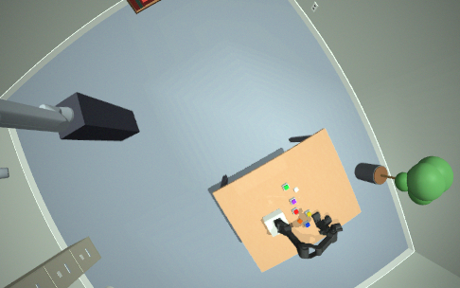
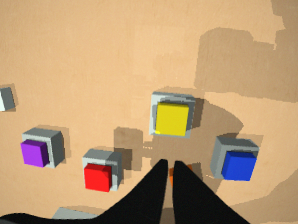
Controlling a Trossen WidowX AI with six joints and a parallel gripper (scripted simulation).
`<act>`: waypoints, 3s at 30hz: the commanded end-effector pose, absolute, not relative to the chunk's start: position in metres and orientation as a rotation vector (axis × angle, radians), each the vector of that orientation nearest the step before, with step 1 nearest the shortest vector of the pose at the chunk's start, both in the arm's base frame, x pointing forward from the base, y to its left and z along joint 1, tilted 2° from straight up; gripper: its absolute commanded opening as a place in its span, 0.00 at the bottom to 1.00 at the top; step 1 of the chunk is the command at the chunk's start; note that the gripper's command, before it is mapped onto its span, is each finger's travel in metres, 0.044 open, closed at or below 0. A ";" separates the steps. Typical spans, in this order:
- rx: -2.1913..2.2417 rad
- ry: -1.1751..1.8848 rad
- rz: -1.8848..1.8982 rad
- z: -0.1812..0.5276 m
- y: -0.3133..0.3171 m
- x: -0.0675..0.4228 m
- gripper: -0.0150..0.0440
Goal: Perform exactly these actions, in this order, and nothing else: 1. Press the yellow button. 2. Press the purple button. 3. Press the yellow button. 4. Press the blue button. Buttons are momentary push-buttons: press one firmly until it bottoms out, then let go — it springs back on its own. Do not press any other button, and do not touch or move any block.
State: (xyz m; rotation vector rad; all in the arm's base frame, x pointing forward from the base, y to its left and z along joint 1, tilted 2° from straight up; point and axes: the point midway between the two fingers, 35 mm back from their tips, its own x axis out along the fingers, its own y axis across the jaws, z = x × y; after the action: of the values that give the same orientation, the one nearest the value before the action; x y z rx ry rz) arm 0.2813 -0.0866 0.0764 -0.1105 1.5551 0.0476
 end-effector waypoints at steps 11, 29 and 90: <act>-0.119 1.556 0.052 0.013 -0.093 0.283 0.29; -0.119 1.557 0.052 -0.015 -0.094 0.283 0.29; -0.127 1.561 0.045 0.021 -0.187 0.240 0.29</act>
State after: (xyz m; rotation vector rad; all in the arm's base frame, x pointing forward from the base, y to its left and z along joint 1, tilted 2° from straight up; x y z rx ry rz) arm 0.2379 -0.1843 0.0237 -0.1128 1.5766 0.0526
